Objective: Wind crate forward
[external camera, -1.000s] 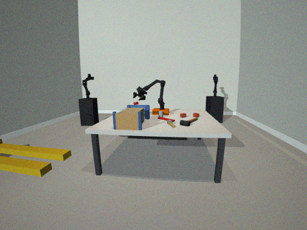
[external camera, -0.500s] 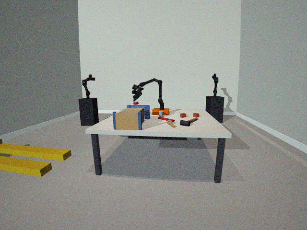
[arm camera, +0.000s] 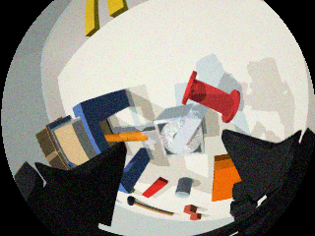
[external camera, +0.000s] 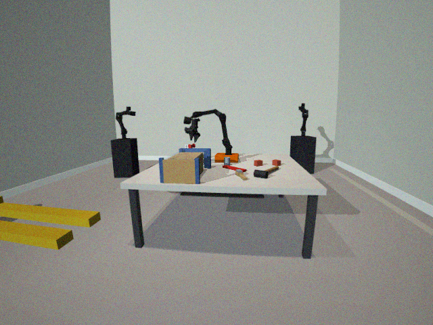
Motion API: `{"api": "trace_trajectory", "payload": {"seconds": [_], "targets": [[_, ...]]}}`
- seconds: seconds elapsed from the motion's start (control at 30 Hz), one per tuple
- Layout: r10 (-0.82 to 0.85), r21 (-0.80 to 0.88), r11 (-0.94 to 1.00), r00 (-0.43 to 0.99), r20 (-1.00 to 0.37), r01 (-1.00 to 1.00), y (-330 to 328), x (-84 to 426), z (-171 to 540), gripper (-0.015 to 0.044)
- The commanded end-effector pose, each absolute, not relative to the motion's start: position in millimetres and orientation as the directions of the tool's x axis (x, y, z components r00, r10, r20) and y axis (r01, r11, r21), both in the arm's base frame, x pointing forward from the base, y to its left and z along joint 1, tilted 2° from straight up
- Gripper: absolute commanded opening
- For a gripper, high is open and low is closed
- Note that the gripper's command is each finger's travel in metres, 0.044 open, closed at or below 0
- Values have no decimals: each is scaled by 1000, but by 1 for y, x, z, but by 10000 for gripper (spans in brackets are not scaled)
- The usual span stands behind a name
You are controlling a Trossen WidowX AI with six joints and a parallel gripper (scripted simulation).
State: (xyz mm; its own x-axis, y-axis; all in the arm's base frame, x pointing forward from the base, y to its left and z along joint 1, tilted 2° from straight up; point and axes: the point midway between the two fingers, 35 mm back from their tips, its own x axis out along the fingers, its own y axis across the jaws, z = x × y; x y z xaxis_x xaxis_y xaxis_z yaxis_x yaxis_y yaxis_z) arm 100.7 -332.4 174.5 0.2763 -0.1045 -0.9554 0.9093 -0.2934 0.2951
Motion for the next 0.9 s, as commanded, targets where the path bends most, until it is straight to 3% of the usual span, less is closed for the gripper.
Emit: {"api": "trace_trajectory", "payload": {"seconds": [0.0,0.57,0.87], "targets": [[-11,-1,-742,-14,-1000,670,-314,111,199,440],[-11,-1,-742,-14,-1000,670,-313,109,197,440],[-11,-1,-742,-14,-1000,670,-313,109,139,440]]}}
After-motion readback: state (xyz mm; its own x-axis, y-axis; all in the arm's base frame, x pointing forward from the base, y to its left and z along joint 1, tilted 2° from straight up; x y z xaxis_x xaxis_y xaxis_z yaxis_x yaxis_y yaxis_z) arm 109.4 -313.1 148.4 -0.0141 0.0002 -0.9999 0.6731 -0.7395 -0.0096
